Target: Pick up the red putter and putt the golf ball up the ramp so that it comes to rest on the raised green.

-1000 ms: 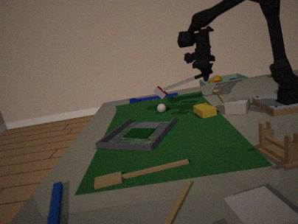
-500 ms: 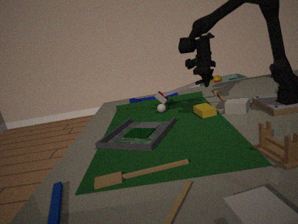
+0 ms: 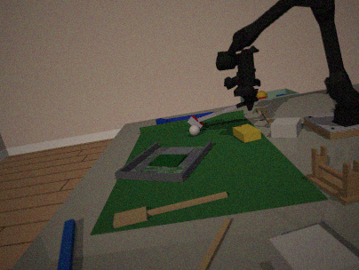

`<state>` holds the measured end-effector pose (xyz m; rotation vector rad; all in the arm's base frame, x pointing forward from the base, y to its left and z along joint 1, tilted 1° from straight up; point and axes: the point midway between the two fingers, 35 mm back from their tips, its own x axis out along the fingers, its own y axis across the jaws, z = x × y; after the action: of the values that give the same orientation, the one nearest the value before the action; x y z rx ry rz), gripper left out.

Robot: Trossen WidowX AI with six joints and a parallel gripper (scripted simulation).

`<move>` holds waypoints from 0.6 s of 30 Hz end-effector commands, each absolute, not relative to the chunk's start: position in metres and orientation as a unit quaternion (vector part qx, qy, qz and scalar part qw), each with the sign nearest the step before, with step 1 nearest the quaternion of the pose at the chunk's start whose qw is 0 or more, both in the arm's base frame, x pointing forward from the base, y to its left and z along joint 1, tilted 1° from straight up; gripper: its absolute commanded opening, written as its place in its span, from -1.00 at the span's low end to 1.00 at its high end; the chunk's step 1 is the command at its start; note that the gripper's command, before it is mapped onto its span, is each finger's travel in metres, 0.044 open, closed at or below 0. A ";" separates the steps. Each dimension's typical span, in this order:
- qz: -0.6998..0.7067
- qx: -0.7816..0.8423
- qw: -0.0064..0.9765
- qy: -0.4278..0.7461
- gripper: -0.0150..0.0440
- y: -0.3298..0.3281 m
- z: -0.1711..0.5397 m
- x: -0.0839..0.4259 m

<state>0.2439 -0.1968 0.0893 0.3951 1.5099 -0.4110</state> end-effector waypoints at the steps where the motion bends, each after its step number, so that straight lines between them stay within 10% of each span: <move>1: -0.184 0.177 0.692 0.675 -0.49 -0.197 0.090 0.244; 18: -0.189 0.176 0.691 0.675 -0.49 -0.224 0.087 0.229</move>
<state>0.2343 -0.2106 0.0867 0.3985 1.5157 -0.4121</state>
